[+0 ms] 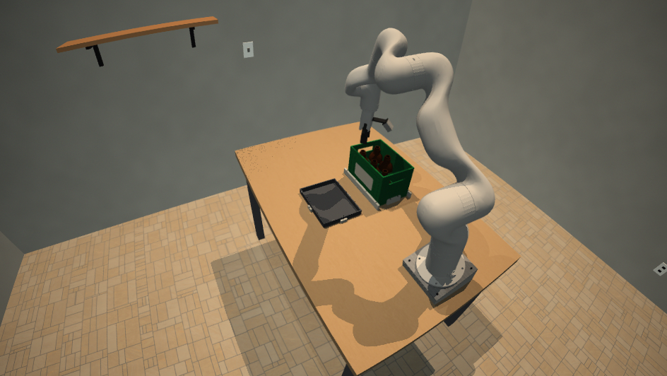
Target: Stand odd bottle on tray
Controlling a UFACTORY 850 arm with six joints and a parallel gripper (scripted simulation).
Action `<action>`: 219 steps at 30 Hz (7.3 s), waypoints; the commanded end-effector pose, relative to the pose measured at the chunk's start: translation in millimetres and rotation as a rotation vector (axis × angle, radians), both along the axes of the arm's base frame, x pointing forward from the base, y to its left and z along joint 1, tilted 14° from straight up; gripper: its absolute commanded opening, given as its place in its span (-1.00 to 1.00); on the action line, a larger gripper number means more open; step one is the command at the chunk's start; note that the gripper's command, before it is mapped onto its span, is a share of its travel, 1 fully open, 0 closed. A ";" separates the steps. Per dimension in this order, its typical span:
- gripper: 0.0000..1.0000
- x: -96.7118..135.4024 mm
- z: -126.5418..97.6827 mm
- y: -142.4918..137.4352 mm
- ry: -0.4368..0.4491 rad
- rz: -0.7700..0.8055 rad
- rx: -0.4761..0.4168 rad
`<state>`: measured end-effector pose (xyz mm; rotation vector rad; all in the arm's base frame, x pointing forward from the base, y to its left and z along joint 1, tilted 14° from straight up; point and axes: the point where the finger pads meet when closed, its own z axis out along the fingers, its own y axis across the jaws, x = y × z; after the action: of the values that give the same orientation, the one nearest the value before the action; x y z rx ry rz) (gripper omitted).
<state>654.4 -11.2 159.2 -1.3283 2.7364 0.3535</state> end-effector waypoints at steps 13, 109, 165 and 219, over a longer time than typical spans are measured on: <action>0.30 0.8 1.0 -0.2 -0.002 0.000 0.000; 0.30 0.9 -41.5 10.3 -0.002 0.000 0.000; 0.30 -0.1 -74.8 18.6 -0.002 0.000 0.000; -1.00 -0.3 -81.1 20.1 -0.002 0.000 0.000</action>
<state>653.2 9.2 77.0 -1.3284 2.7364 0.3534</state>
